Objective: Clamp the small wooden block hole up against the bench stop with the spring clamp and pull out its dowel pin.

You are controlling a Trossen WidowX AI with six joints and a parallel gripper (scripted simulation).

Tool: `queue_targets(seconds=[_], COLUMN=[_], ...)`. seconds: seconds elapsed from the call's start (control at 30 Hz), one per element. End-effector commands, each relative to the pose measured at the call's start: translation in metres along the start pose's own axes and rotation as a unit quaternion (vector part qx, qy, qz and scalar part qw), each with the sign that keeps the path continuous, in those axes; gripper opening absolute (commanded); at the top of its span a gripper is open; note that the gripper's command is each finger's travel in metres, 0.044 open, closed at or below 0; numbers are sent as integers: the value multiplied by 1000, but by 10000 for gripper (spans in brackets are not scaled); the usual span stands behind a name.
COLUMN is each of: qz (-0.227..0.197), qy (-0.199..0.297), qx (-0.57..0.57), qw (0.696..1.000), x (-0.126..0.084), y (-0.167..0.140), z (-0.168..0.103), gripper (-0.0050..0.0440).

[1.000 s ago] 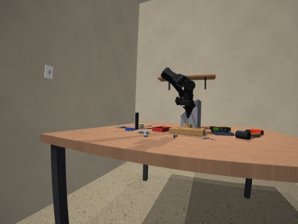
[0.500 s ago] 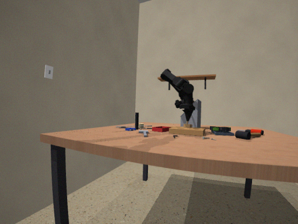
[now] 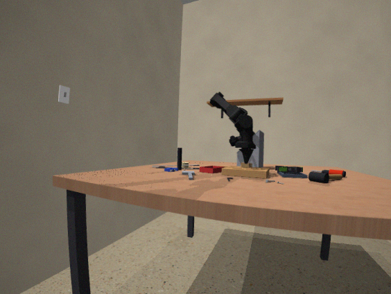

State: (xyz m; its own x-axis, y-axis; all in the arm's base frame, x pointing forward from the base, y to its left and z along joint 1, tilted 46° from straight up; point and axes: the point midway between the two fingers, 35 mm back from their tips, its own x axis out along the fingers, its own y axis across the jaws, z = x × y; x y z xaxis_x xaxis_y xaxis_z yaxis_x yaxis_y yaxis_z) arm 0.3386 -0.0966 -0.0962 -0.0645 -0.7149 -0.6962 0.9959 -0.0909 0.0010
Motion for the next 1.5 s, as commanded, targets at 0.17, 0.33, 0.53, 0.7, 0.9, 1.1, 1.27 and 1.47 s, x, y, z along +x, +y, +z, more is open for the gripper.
queue_targets(seconds=[0.17,0.33,0.53,0.7,0.9,1.1,1.27,1.47], qz=[-7,-7,-7,-7,-7,-7,-2,-2], qy=[-4,-4,-4,-4,-4,-4,-3,-3], qx=[-8,-8,-8,-8,-8,-8,-4,-4], qw=[1000,1000,1000,1000,1000,1000,1000,1000], x=[16,13,11,11,10,11,9,9], y=[-6,-9,-21,-35,-50,-34,-30,-30], z=[-1,0,1,1,1,0,1,1], gripper=[0,0,0,0,0,0,0,0])
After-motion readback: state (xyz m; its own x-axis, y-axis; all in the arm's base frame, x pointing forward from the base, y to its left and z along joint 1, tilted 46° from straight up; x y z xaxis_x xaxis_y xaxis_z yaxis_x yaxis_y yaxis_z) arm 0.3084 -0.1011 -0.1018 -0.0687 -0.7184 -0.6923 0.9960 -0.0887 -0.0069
